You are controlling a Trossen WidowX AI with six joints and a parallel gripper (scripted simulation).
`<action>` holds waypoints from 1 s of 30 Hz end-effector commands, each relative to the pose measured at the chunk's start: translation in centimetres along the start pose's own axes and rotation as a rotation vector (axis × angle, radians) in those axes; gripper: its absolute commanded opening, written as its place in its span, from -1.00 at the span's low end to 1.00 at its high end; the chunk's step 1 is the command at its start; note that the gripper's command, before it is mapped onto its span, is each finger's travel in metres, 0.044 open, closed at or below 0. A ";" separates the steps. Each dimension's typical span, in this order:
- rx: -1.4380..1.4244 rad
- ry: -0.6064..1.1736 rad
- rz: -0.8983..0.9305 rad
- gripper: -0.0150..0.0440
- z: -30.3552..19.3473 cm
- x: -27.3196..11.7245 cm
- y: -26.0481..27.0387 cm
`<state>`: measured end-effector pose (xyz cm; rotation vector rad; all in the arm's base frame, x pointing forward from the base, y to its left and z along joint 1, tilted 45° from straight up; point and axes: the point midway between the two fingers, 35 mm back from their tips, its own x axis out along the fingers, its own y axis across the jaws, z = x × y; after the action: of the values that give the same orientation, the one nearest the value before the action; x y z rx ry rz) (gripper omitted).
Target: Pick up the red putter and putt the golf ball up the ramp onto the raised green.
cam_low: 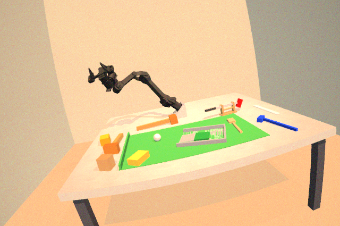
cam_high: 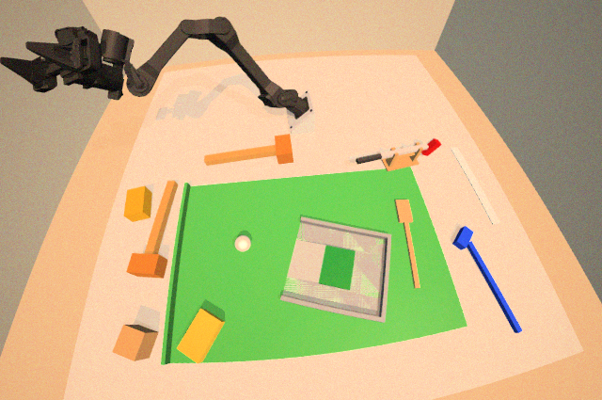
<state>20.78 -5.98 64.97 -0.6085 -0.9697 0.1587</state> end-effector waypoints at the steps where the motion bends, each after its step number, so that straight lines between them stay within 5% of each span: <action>1: 0.002 0.000 -0.001 0.95 -0.1 0.0 0.0; 20: 0.350 0.142 -0.075 1.00 -12.0 2.6 3.7; 30: 0.522 0.461 -0.049 1.00 -24.2 2.4 12.1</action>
<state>39.62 -6.33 54.25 -0.1583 -0.5993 0.2032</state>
